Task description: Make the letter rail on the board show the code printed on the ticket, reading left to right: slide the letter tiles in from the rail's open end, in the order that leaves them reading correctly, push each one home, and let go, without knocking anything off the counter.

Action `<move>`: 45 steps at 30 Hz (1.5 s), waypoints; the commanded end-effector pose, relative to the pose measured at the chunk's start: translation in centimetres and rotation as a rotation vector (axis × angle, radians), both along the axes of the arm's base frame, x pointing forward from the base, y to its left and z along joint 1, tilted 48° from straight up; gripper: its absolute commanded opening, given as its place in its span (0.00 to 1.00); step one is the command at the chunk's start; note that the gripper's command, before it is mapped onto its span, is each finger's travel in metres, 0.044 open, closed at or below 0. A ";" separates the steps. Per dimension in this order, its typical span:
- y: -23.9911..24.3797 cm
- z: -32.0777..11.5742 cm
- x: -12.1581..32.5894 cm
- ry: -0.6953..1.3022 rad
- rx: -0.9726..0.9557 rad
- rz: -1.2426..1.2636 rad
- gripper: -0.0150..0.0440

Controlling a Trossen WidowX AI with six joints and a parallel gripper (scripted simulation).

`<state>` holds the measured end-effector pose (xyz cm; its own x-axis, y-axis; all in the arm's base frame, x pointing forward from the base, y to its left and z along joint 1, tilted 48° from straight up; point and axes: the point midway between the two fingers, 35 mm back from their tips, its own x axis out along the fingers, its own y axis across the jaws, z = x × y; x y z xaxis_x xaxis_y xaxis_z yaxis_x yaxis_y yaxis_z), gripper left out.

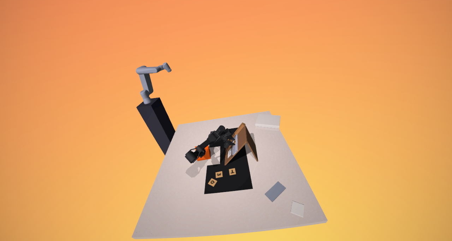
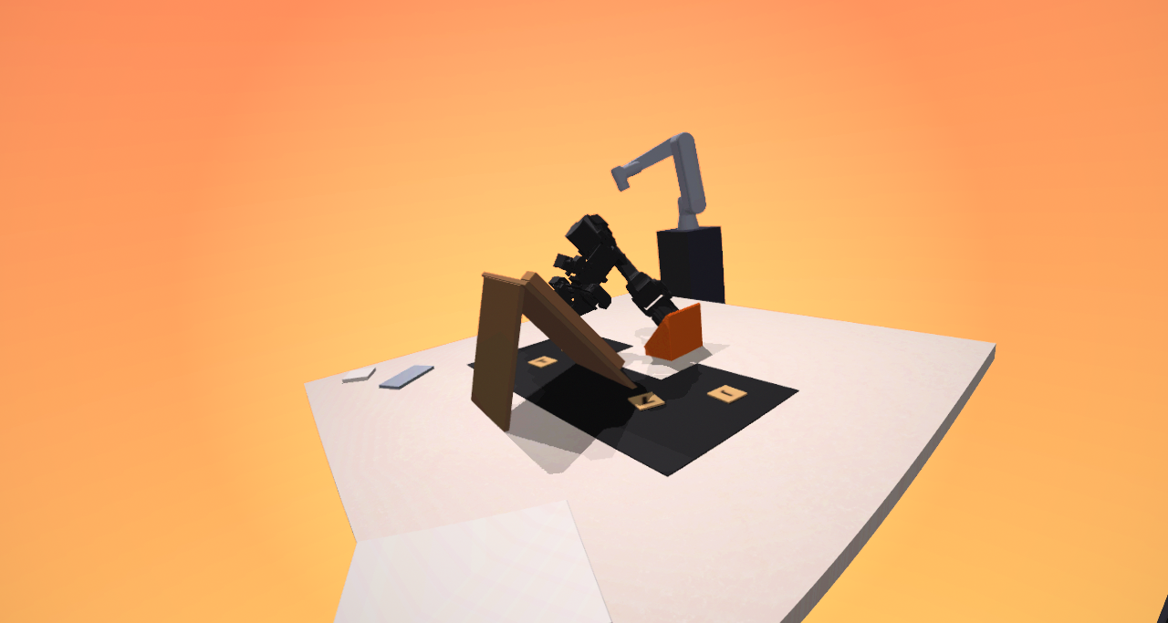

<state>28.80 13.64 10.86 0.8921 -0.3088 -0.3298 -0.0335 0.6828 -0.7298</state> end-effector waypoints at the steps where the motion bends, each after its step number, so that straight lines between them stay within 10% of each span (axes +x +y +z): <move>1: 0.3 -0.1 0.0 -0.006 0.006 -0.002 0.25; 45: 1.8 -1.6 0.0 -0.007 0.007 -0.002 0.25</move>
